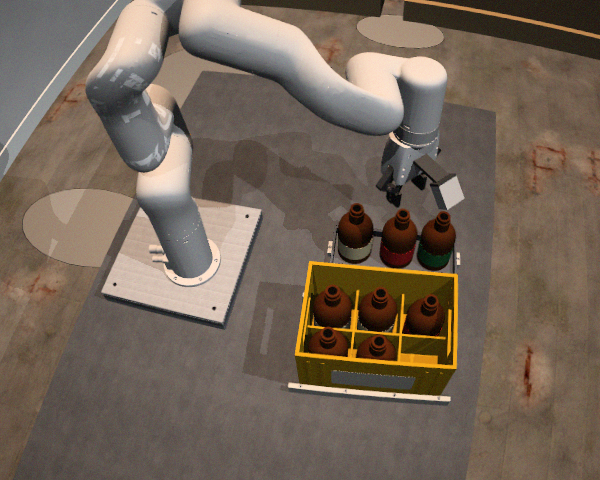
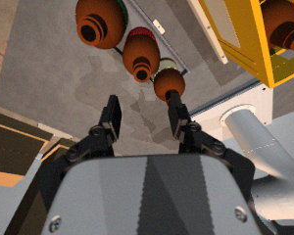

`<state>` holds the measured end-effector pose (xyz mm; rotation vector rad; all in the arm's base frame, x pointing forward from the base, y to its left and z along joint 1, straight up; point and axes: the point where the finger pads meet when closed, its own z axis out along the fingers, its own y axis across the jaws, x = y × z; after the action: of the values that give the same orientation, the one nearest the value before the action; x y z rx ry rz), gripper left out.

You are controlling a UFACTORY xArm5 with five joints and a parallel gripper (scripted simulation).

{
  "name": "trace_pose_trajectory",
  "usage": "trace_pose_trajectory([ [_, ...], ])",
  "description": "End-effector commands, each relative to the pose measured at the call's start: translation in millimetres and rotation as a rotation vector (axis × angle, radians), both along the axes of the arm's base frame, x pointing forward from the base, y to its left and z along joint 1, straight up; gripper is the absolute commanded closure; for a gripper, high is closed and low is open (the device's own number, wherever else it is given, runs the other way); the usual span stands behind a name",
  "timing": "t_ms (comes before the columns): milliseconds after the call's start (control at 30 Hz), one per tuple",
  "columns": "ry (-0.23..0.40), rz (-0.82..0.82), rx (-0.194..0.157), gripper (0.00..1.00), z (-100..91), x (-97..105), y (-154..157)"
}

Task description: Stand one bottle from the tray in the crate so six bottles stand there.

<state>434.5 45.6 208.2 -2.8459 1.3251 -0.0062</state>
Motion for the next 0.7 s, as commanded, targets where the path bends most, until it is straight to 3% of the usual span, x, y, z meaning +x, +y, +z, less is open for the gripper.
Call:
trace_pose_trajectory([
  [0, -0.004, 0.0, 0.0, 0.35, 1.5, 1.1, 0.6],
  [667, -0.004, 0.0, 0.0, 0.35, -1.8, 1.2, 0.6],
])
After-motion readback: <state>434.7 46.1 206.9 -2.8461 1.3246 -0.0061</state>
